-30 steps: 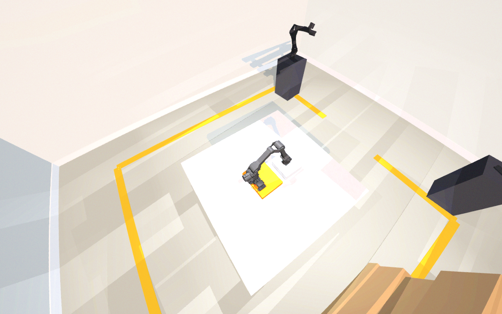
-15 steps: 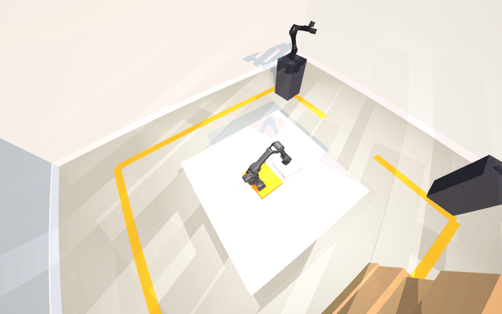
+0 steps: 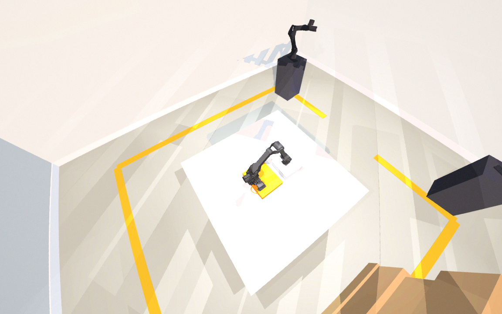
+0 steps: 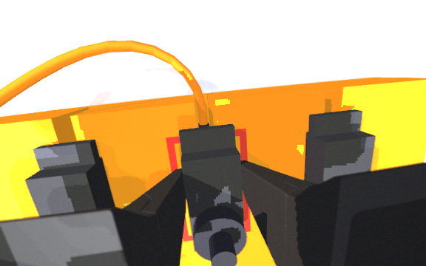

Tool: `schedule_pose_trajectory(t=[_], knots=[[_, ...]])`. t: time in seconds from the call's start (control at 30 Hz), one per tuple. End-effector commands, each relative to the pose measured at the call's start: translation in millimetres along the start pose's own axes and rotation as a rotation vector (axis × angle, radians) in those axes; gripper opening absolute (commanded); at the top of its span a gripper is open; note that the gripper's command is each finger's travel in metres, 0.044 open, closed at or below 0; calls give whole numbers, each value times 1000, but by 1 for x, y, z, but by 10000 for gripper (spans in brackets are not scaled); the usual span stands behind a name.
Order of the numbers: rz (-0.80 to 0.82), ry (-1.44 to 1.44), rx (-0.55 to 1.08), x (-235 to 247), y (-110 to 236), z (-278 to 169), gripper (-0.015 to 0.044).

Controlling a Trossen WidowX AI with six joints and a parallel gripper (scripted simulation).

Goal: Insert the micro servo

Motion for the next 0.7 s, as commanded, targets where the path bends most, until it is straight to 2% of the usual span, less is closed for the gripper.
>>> schedule_pose_trajectory(t=[0.0, 0.13, 0.3, 0.43, 0.6, 0.67], knots=[[0, 2, -2, 0, 3, 0, 187], [0, 2, -2, 0, 32, -2, 187], [0, 2, -2, 0, 35, -4, 187], [-1, 1, -4, 4, 45, -18, 292], [1, 2, 2, 17, 79, -66, 424], [2, 2, 5, 23, 91, -88, 440]])
Point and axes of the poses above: the point midway between the two fingers, 35 mm back from their tips, its own y axis back along the fingers, its own x axis across the jaws, z = x × y, the point moved 7 cm from there along y, back along the fingers, and after that the axes turned 15 degrees about y, right-handed, at the moved point
